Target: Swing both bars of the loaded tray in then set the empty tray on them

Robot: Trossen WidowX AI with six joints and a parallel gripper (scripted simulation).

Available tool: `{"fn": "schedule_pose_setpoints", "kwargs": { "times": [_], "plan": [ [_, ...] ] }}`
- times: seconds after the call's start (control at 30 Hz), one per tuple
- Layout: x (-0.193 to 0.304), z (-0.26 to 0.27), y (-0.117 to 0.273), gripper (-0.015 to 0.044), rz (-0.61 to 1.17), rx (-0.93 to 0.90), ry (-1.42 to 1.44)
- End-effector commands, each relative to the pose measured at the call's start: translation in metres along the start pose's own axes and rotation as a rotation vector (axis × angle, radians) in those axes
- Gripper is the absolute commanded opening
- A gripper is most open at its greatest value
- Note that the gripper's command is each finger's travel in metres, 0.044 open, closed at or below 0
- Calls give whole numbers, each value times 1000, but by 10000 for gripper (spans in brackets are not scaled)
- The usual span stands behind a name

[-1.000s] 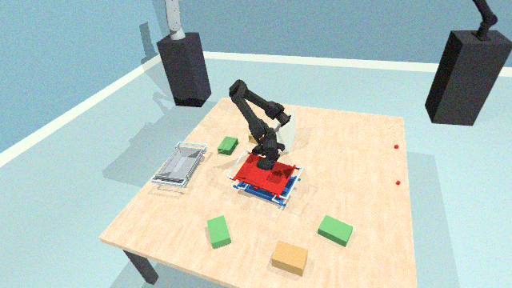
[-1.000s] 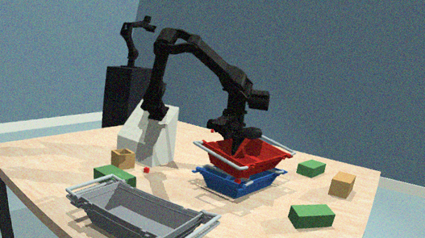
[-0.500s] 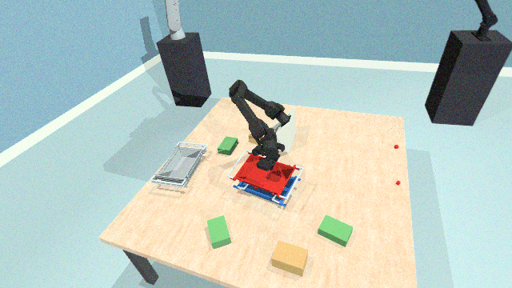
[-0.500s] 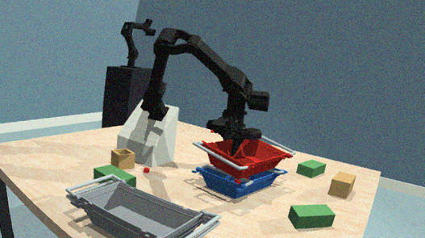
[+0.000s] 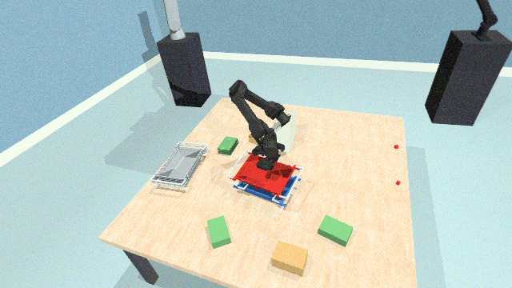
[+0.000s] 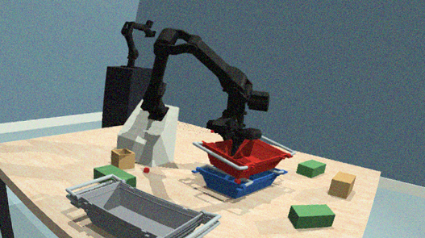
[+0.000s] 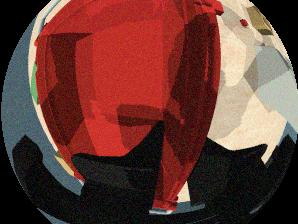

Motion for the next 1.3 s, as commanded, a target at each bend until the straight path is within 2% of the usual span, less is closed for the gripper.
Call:
{"fn": "schedule_pose_setpoints", "kwargs": {
  "times": [0.0,0.87,1.27],
  "plan": [
    [-2,-5,-6,0,-3,30,14],
    [0,0,-1,0,0,2,1],
    [-2,-8,-14,0,-4,30,14]
  ]
}}
Point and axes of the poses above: the point midway between the two fingers, 35 mm back from their tips, its own y axis back along the fingers, its own z axis across the jaws, x = y × z, the point moved 4 cm from there along y, back along the fingers, and after that the axes turned 6 degrees about -y, right-handed, at the moved point
